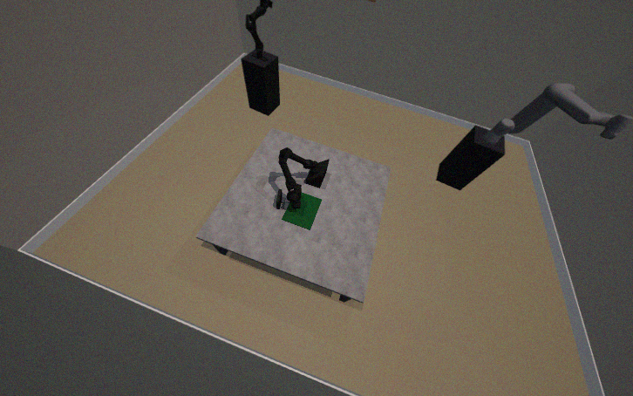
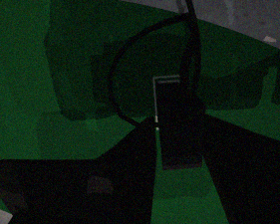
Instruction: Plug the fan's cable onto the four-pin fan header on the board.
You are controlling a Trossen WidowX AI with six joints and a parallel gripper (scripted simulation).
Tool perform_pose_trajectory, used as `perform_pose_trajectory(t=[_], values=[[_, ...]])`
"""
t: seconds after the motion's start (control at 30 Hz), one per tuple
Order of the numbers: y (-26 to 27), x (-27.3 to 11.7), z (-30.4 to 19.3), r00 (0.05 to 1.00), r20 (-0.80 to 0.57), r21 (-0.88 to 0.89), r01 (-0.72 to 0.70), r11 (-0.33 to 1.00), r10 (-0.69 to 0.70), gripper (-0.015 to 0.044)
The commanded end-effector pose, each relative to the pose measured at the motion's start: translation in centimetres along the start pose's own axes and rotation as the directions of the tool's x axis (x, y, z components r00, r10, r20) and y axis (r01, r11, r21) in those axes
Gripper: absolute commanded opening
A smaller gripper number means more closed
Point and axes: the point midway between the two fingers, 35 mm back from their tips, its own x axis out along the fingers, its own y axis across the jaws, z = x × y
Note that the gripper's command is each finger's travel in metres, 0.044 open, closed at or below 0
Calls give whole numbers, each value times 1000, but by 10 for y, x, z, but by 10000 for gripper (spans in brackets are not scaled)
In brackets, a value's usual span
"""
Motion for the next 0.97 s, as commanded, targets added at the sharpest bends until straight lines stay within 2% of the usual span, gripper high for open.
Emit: perform_pose_trajectory(t=[0.0, 0.07, 0.17, 0.3, 0.53, 0.77, 0.93], values=[[0, 0, 0, 1000, 0, 0, 0, 1000, 0, 210], [0, 0, 0, 1000, 0, 0, 0, 1000, 0, 260], [0, -3, 0, 1000, 0, 0, 0, 1000, 0, 260], [1, -52, 0, 1000, -1, -5, 4, 1000, -4, 260], [1, -55, -3, 1000, -1, -5, 4, 1000, -4, 260], [-5, -56, -111, 1000, -9, -7, 2, 1000, -2, 260], [-8, -56, -121, 1000, -6, -6, 4, 1000, -4, 260]])
